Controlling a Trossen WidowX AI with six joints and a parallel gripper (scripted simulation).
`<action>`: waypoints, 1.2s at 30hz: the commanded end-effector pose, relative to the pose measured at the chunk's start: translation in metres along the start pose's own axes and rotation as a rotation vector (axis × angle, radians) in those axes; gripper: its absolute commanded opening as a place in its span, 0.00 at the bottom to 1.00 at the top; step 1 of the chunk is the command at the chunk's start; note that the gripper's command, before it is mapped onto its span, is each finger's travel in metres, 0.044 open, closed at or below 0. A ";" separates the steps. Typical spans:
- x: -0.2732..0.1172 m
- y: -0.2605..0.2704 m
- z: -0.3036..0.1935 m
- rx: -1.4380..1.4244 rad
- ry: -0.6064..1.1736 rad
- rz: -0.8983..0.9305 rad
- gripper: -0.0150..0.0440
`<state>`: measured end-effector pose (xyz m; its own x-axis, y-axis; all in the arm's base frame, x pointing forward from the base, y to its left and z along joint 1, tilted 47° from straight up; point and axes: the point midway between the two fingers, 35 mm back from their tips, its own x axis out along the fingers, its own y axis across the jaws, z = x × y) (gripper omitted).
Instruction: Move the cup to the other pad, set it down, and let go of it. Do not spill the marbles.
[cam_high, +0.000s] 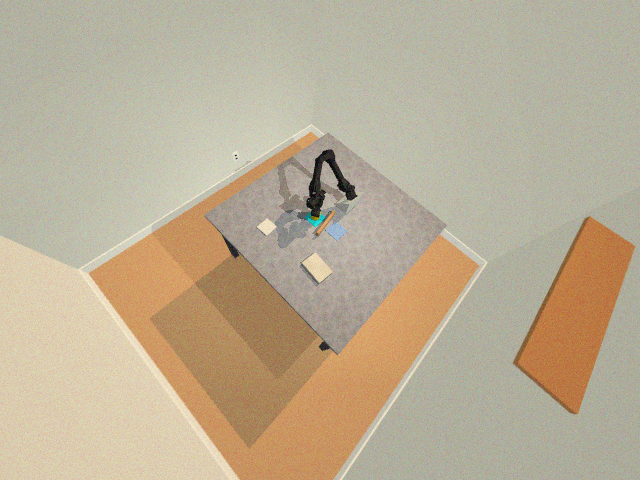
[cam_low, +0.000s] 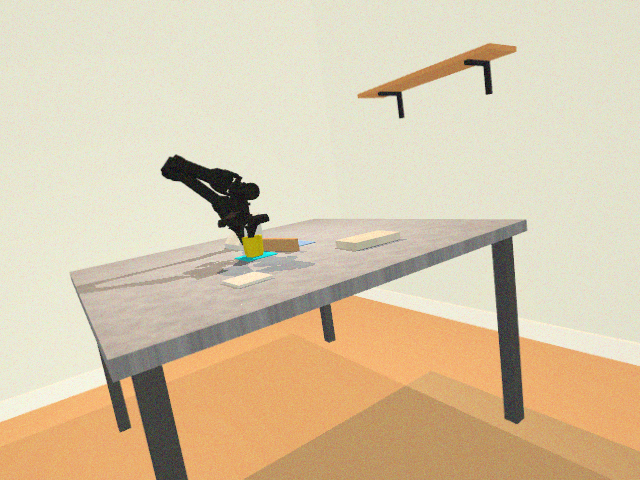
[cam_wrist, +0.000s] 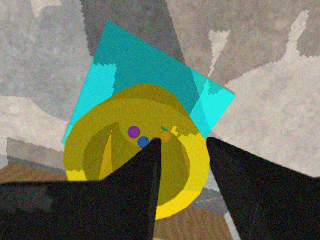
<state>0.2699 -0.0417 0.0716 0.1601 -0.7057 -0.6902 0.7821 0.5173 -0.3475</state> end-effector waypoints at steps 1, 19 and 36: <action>-0.005 0.001 0.000 0.004 0.000 0.003 0.50; -0.029 0.002 0.000 0.001 0.000 0.002 0.50; -0.044 0.001 0.000 -0.006 -0.008 -0.004 0.59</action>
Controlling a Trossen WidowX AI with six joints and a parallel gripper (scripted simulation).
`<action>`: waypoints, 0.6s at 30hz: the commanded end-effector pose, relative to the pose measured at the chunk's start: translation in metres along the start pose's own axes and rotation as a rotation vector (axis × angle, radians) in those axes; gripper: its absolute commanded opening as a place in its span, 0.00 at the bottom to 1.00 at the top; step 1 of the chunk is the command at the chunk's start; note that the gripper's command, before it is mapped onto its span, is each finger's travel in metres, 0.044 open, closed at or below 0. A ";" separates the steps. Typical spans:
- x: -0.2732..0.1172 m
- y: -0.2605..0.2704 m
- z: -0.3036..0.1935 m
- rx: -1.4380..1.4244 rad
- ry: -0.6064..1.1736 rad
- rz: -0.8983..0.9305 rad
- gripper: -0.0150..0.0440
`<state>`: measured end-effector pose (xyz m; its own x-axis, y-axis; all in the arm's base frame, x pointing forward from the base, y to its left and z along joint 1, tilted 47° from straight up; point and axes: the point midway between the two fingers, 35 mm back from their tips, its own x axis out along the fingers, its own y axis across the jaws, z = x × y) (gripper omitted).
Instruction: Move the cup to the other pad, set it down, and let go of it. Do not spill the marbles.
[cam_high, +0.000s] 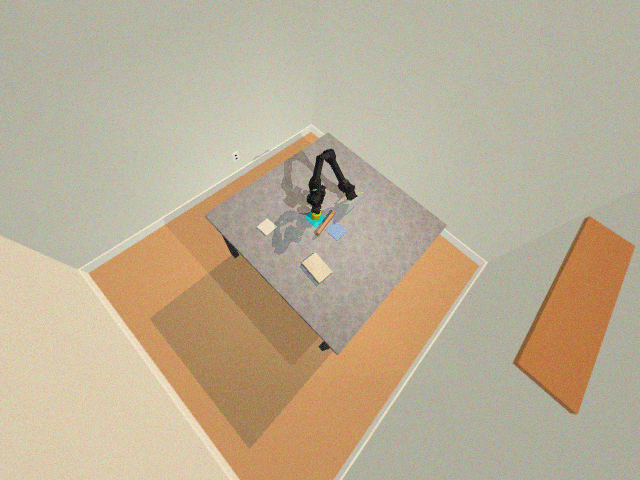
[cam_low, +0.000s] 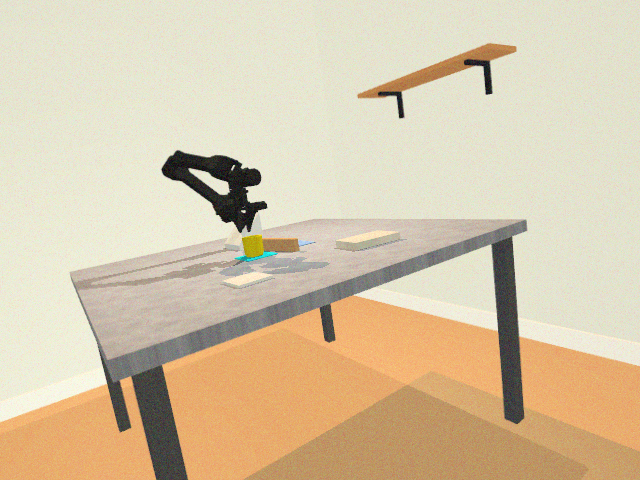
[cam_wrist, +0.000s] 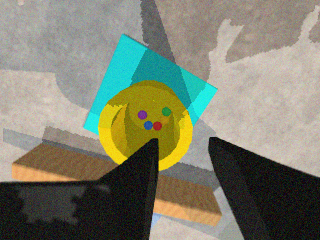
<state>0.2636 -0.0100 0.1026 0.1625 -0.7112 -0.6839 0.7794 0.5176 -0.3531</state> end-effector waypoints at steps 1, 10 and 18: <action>0.001 0.000 0.000 -0.001 0.000 -0.001 0.64; -0.005 0.001 0.000 -0.001 0.002 0.001 1.00; -0.033 0.002 0.000 0.001 0.007 0.004 1.00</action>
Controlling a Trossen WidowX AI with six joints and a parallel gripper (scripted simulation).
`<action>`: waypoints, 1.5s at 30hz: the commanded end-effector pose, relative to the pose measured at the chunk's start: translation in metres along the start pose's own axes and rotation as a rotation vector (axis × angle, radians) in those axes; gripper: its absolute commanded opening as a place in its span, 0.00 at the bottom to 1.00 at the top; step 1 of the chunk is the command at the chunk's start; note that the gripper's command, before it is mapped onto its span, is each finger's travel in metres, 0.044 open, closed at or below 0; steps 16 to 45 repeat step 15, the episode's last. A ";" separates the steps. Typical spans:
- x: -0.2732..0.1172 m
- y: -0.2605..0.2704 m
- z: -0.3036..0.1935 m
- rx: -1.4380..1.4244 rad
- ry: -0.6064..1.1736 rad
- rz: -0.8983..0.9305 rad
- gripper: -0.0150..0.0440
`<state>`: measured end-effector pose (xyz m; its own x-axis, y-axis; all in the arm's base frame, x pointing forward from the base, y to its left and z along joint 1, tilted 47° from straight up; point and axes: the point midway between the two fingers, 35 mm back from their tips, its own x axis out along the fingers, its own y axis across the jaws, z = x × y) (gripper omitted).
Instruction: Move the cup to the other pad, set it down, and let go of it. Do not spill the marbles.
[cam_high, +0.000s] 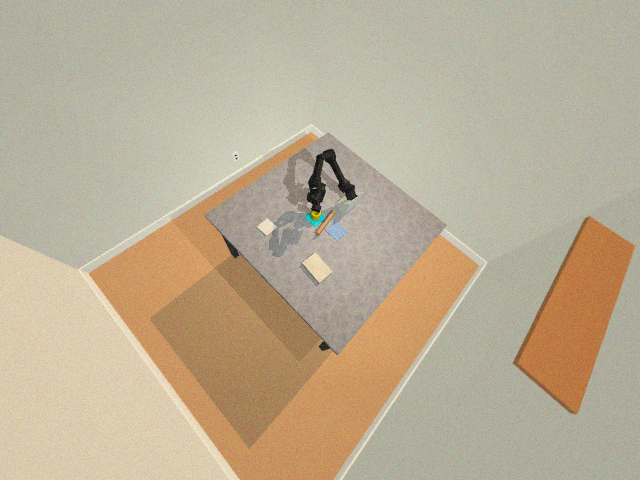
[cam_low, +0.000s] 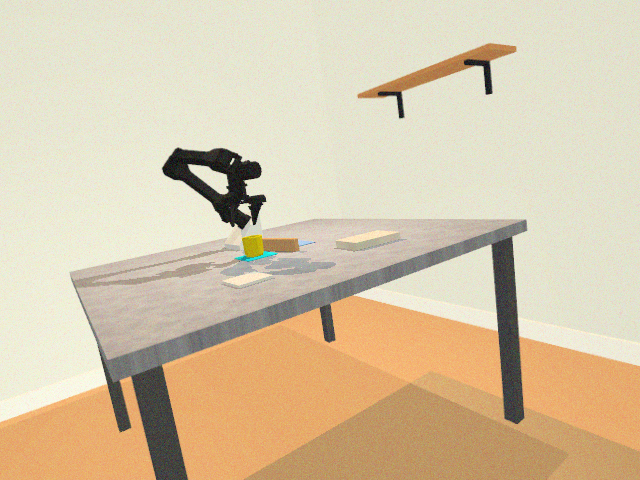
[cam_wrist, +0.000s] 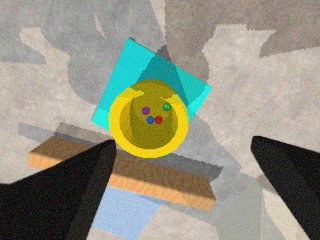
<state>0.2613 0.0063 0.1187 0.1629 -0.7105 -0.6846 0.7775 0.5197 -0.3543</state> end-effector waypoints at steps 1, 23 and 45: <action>-0.014 0.001 -0.001 0.004 0.006 0.003 1.00; -0.035 0.000 0.002 0.003 0.000 0.005 1.00; -0.035 0.000 0.002 0.003 0.000 0.005 1.00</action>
